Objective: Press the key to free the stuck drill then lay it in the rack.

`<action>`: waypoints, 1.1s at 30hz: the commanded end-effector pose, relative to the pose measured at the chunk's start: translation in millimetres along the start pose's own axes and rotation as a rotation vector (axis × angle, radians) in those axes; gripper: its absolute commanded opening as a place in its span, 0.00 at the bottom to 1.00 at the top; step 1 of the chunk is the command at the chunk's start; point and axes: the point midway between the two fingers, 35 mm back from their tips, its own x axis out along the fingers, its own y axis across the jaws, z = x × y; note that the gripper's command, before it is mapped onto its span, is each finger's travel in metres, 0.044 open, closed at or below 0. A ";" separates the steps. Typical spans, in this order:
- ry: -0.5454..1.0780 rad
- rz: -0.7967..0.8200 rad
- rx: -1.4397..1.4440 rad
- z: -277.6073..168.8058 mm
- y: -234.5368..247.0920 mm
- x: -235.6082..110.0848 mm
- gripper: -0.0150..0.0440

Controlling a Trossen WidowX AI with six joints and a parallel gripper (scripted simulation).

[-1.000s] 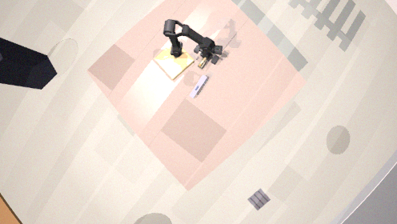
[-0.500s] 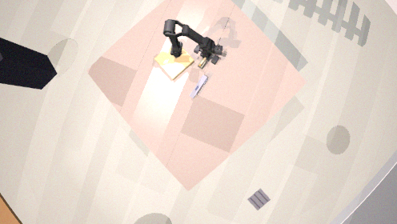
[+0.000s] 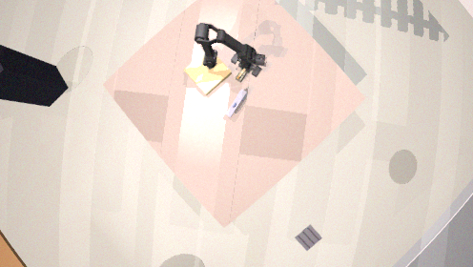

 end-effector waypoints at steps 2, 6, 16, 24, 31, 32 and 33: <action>0.018 0.009 0.000 -4.7 1.0 6.5 0.25; 0.018 0.009 0.000 -4.7 1.0 6.5 0.25; 0.018 0.009 0.000 -4.7 1.0 6.5 0.25; 0.000 0.000 0.000 0.0 0.0 0.0 0.52; 0.000 0.000 0.000 0.0 0.0 0.0 0.83; 0.000 0.000 0.000 0.0 0.0 0.0 0.88; 0.000 0.000 0.000 0.0 0.0 0.0 0.92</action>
